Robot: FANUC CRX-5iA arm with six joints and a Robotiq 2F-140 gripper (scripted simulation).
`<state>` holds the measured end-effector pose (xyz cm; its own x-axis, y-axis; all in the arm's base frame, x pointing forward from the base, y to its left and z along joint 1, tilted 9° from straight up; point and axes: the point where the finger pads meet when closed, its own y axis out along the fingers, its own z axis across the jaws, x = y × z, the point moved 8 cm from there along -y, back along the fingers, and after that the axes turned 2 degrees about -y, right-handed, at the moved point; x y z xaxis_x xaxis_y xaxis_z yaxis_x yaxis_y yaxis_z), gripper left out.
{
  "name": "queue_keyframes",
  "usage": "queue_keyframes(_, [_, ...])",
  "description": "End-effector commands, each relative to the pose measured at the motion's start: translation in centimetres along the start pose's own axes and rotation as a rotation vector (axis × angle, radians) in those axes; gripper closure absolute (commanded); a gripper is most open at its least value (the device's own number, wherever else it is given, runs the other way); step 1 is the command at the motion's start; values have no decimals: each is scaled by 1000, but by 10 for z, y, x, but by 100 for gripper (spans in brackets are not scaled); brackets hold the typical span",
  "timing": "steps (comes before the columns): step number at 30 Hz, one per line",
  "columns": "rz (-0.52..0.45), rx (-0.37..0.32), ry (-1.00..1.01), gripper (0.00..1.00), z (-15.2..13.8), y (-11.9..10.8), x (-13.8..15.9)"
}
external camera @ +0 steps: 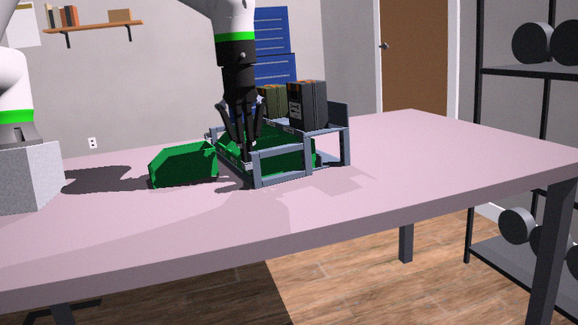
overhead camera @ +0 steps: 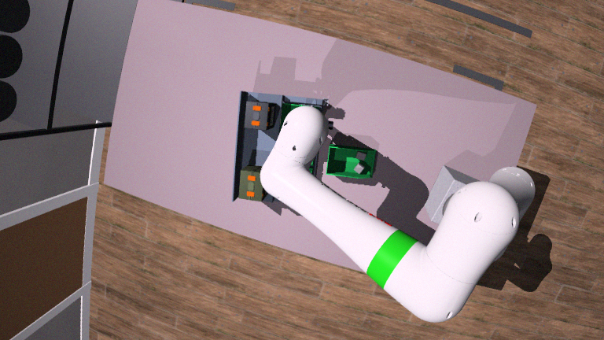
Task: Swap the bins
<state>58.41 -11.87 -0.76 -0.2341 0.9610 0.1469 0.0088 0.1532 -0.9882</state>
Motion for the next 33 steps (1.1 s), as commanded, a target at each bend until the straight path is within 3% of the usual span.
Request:
queue_keyframes(1, [1, -2, 0, 90, 0, -1, 0])
queue_keyframes(33, [1, -2, 0, 90, 0, -8, 0])
